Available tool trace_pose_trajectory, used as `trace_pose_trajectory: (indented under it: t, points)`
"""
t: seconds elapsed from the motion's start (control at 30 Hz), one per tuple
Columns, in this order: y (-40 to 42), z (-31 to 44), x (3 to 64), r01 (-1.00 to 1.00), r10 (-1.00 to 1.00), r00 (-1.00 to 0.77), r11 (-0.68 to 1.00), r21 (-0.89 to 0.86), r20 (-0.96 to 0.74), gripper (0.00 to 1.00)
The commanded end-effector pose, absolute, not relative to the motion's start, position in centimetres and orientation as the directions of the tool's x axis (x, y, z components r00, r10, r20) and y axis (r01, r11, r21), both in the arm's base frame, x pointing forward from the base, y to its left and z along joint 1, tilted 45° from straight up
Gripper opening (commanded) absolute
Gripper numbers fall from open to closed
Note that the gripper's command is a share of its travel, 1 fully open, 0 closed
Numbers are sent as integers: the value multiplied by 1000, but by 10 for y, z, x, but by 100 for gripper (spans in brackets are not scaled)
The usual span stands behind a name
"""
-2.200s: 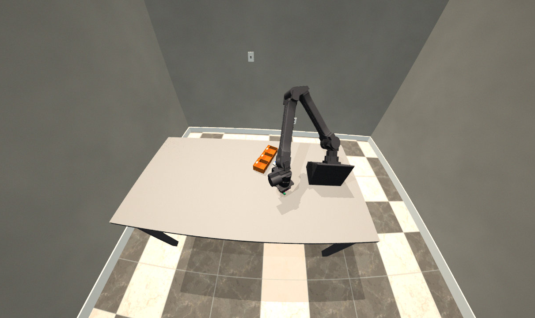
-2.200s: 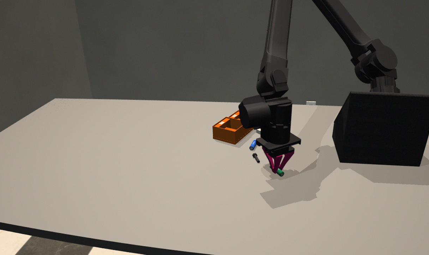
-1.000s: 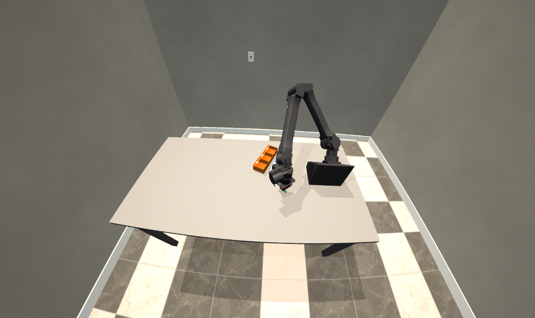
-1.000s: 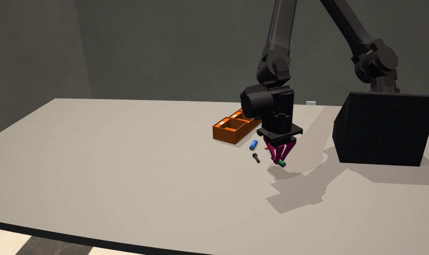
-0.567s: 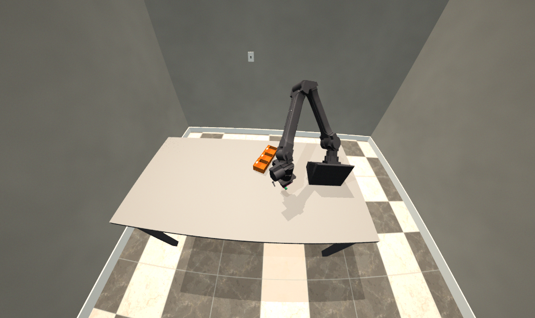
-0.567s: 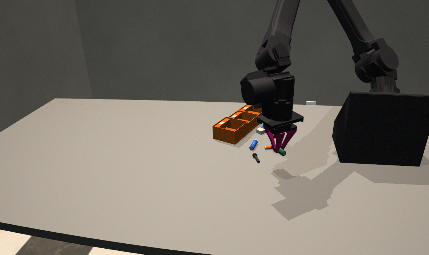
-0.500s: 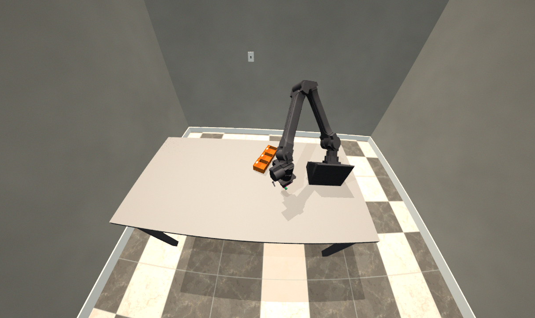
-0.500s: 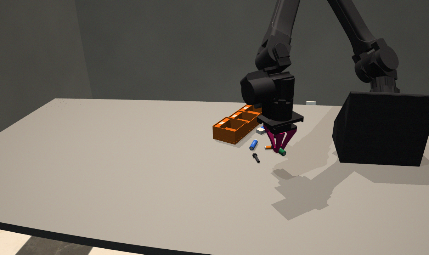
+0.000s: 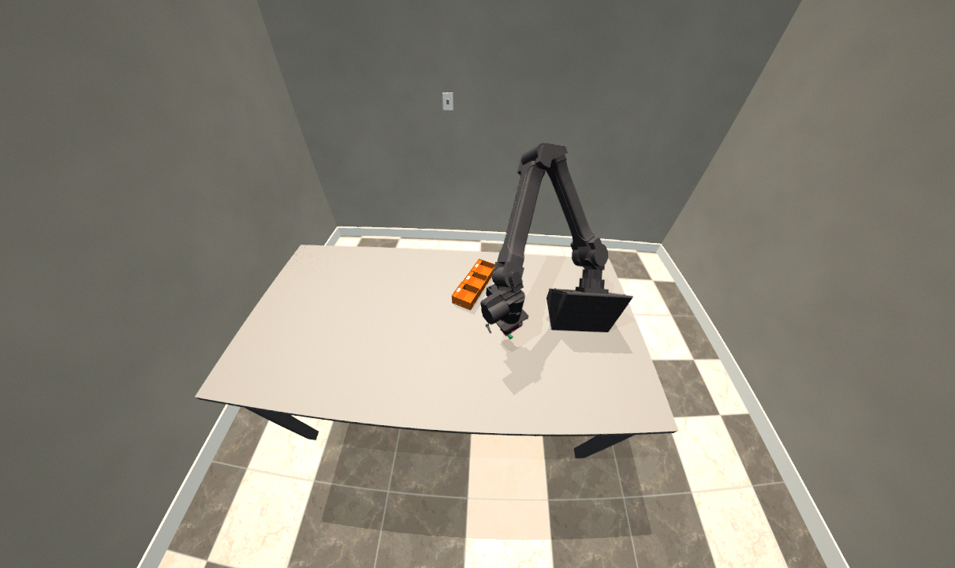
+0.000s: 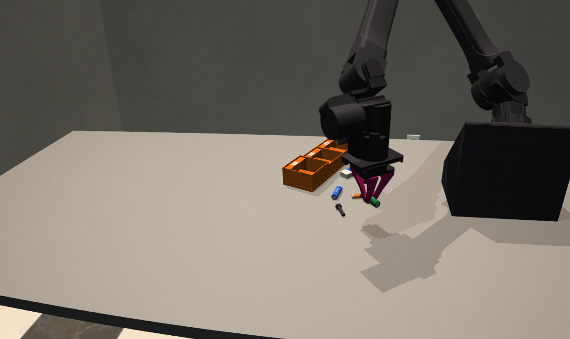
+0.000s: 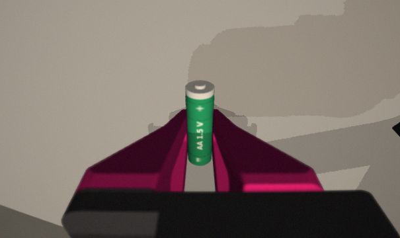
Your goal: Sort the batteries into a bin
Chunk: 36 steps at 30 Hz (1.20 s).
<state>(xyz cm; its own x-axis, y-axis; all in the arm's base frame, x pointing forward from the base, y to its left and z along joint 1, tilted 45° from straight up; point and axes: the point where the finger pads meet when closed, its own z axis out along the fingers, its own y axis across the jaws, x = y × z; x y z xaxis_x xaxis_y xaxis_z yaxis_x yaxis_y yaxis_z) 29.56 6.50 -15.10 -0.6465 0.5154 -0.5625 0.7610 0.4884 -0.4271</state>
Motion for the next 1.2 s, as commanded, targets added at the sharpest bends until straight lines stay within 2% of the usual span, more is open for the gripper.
trace_pose_trajectory:
  t: [0.0,0.73,1.17]
  points:
    - [70,-155,312,790,539,-609,475,-387,-581,8]
    - [89,-140,315,778,524,-620,506,-372,-583,8]
    - [40,-113,316,777,526,-626,486,-400,-576,8]
